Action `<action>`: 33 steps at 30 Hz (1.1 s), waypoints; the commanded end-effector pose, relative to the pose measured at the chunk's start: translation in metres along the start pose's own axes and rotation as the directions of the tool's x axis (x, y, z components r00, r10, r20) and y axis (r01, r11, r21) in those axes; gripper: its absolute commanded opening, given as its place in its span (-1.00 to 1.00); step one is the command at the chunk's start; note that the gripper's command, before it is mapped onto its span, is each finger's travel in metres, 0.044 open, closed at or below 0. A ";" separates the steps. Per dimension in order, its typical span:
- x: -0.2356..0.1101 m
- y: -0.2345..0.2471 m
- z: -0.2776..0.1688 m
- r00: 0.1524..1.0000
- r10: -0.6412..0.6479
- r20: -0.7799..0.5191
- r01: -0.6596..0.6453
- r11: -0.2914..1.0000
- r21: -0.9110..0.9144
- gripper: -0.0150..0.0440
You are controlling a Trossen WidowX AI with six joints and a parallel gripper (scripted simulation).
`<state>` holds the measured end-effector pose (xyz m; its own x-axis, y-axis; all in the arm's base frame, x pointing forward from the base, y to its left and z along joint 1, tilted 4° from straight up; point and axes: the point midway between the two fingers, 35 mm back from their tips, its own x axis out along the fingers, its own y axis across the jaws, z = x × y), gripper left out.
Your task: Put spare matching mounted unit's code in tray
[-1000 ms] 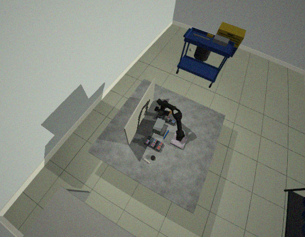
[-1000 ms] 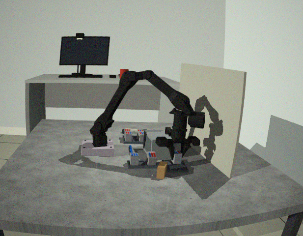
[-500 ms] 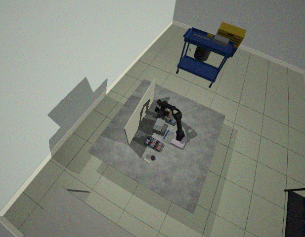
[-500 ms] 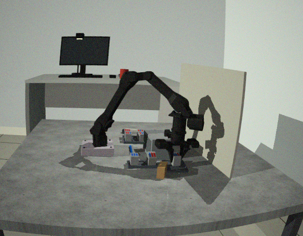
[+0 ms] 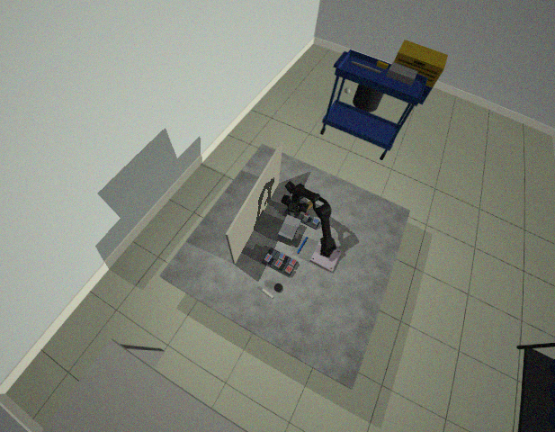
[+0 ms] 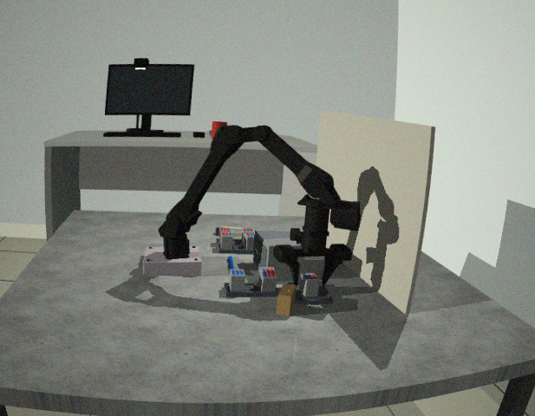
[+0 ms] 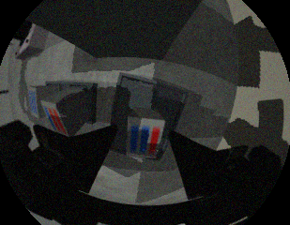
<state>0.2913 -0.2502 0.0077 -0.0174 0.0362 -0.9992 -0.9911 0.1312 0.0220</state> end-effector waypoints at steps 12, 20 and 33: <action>-0.107 0.001 0.000 1.000 0.001 -0.004 -0.001 1.000 -0.001 1.00; -0.105 -0.002 0.000 1.000 -0.018 -0.011 0.018 1.000 0.002 1.00; -0.105 -0.002 0.000 1.000 -0.018 -0.011 0.018 1.000 0.002 1.00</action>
<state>0.2947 -0.2543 0.1121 -0.0037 0.0247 -0.9997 -0.9910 0.1334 0.0070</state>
